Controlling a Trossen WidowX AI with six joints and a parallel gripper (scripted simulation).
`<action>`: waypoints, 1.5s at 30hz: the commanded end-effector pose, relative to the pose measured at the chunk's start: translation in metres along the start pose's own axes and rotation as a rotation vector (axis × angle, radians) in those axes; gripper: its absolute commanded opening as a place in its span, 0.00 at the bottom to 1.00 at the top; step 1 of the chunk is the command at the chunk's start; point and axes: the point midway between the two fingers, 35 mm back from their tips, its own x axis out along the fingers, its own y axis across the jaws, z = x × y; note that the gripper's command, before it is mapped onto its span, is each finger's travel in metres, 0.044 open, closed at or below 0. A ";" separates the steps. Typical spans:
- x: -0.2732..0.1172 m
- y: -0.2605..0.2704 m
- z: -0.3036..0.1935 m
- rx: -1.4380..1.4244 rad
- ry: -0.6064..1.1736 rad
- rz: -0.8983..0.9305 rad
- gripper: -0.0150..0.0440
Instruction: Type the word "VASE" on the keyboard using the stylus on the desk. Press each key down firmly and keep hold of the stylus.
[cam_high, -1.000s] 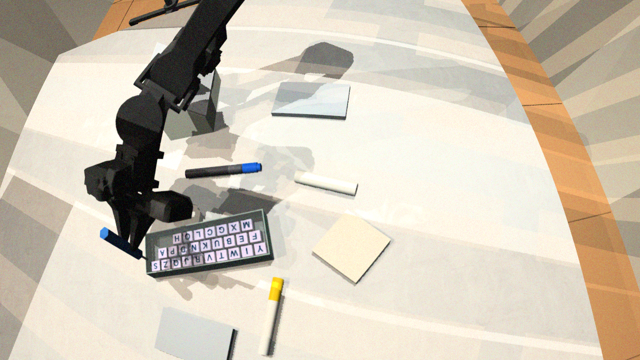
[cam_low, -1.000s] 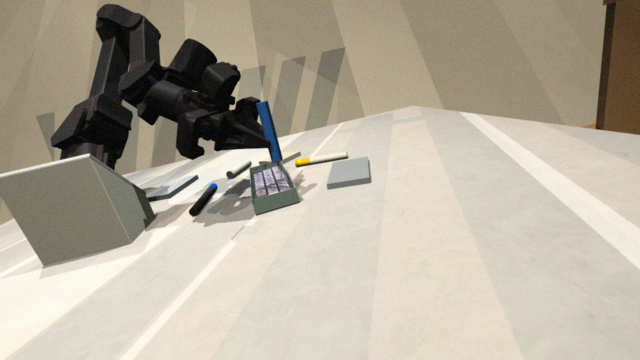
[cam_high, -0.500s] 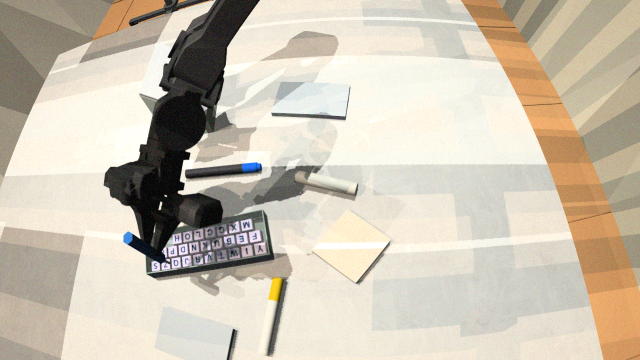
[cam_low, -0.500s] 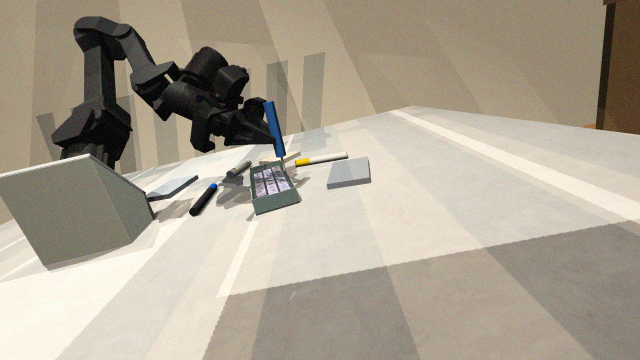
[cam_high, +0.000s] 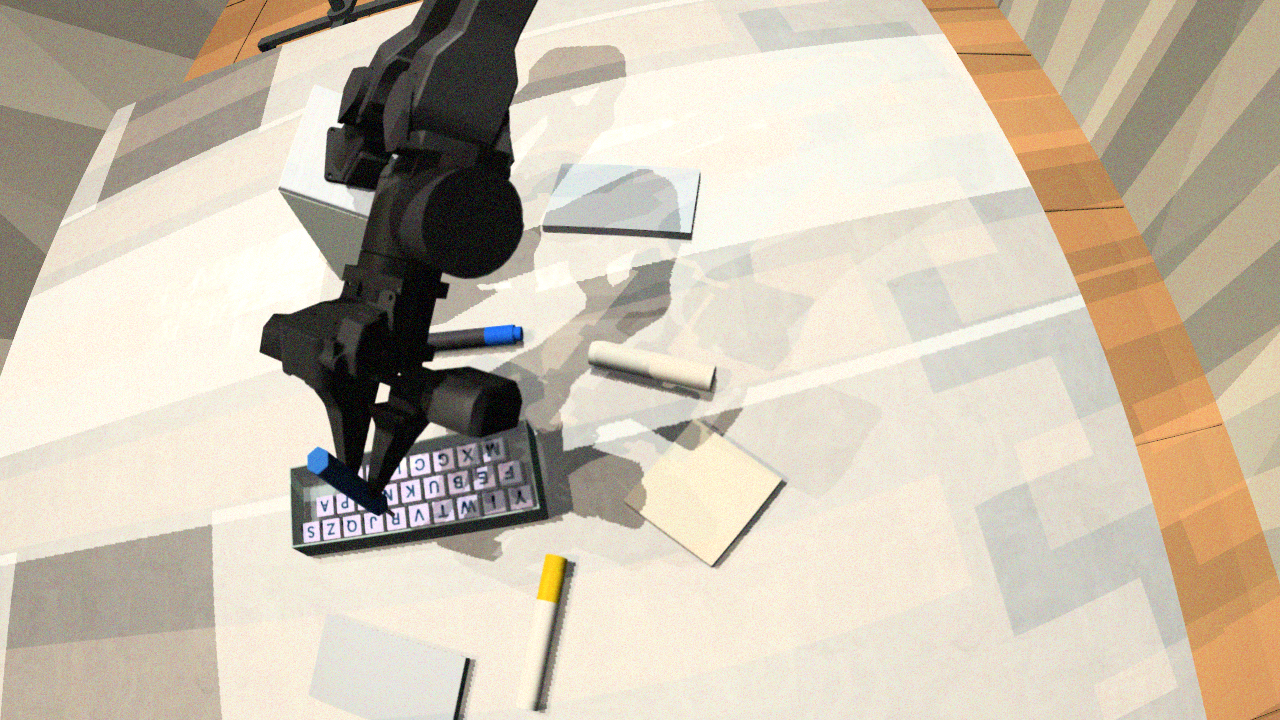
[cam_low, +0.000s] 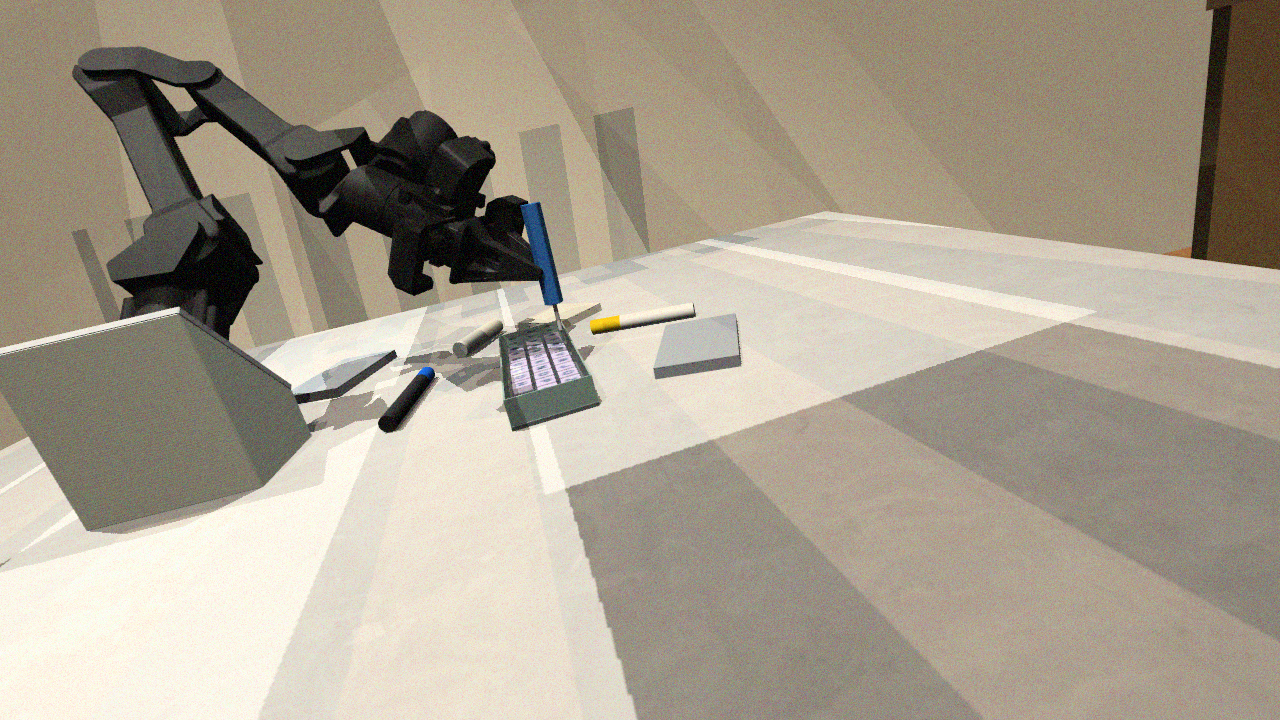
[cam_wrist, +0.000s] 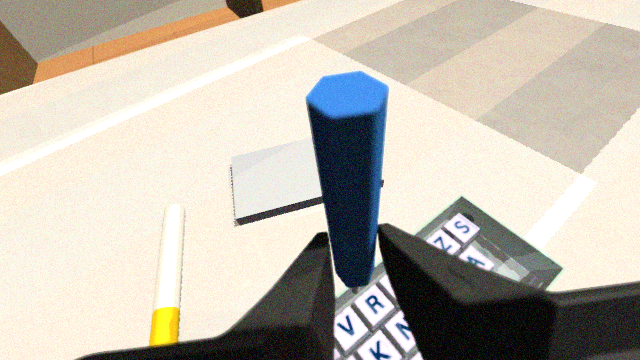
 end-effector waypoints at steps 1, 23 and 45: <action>-0.010 0.012 -0.004 0.004 -0.006 0.006 0.25; -0.059 0.042 -0.023 0.008 -0.019 0.031 0.25; -0.049 0.042 -0.039 0.009 -0.017 0.029 0.25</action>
